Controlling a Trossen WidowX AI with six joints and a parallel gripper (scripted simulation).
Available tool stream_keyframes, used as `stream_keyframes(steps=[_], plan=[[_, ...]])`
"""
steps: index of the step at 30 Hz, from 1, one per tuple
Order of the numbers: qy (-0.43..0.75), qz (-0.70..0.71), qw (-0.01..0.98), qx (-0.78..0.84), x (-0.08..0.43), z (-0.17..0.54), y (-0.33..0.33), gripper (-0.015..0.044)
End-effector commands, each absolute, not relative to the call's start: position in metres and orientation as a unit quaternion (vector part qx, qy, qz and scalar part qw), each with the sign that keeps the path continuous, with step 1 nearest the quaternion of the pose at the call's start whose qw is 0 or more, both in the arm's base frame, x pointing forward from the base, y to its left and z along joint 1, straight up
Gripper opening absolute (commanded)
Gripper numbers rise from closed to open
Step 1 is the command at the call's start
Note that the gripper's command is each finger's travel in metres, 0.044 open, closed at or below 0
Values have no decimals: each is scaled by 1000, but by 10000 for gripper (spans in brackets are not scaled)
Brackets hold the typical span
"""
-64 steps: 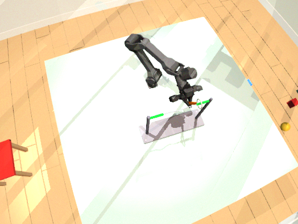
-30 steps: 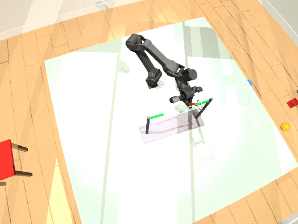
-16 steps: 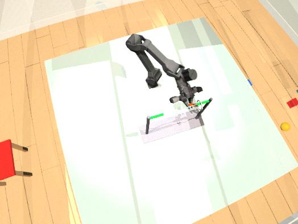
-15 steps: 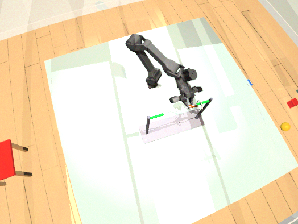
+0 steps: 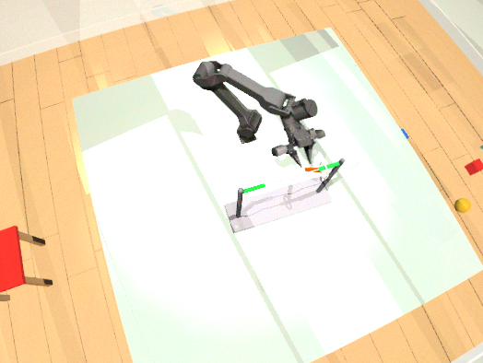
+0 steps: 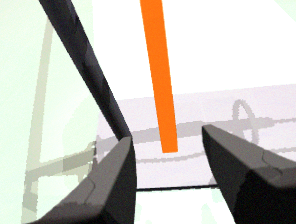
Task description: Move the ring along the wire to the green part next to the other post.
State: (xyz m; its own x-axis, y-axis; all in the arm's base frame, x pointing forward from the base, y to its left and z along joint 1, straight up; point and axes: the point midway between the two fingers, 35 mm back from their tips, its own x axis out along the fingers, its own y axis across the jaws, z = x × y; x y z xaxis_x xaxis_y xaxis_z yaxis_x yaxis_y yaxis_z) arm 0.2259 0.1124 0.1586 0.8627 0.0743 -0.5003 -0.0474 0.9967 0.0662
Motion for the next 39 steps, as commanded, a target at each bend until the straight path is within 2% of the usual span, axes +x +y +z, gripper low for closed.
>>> stream_keyframes(steps=[1,24,34,35,39], plan=[[259,29,965,26,217,164,109,160],[259,29,965,26,217,164,109,160],[255,33,966,25,175,190,104,423],[255,33,966,25,175,190,104,440],[255,33,966,25,175,190,104,440]])
